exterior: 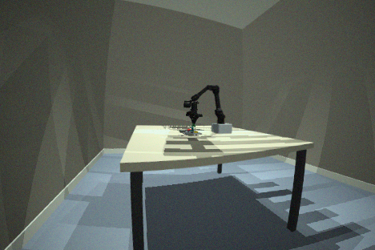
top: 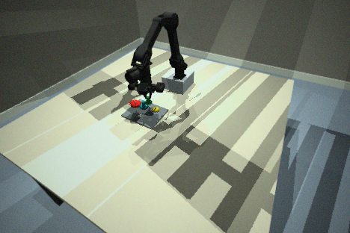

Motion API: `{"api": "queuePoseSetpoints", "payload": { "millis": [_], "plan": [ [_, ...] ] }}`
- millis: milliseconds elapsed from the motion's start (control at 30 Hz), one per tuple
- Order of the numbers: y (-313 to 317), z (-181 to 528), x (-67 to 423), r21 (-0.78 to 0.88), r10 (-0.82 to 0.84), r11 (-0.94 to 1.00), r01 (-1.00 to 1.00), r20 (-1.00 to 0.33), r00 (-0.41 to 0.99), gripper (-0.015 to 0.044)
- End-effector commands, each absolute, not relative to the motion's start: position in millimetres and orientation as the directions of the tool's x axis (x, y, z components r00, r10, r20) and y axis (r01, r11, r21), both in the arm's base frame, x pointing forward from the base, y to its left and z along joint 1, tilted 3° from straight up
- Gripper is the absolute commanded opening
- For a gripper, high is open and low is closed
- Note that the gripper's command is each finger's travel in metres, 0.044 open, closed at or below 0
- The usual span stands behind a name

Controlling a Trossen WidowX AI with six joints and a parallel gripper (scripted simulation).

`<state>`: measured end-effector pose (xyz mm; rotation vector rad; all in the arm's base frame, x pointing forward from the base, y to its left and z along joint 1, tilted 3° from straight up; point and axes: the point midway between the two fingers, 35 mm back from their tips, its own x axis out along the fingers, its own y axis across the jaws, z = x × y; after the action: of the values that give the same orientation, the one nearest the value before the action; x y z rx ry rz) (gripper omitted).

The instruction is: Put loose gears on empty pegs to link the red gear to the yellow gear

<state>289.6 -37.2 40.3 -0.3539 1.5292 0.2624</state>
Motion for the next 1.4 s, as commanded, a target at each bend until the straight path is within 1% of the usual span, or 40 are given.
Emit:
{"api": "queuePoseSetpoints", "payload": {
  "millis": [0,400,733,900,1167,1367],
  "plan": [
    [-37.6,40.1,288.6,-0.061,-0.055,0.88,-0.471,-0.998,0.028,0.0],
    [-37.6,40.6,288.7,-0.057,-0.055,0.665,-0.745,-0.998,0.028,0.0],
    [-37.6,40.9,288.7,-0.048,-0.055,0.422,-0.905,-0.998,0.028,0.0],
    [-37.6,41.0,288.7,-0.043,-0.055,0.305,-0.951,-0.998,0.028,0.0],
    [-37.6,40.8,288.8,-0.042,-0.055,0.289,-0.956,-0.998,0.028,0.0],
    [-37.6,36.4,289.0,-0.037,-0.055,0.173,-0.984,-0.998,0.028,0.0]
  ]
}}
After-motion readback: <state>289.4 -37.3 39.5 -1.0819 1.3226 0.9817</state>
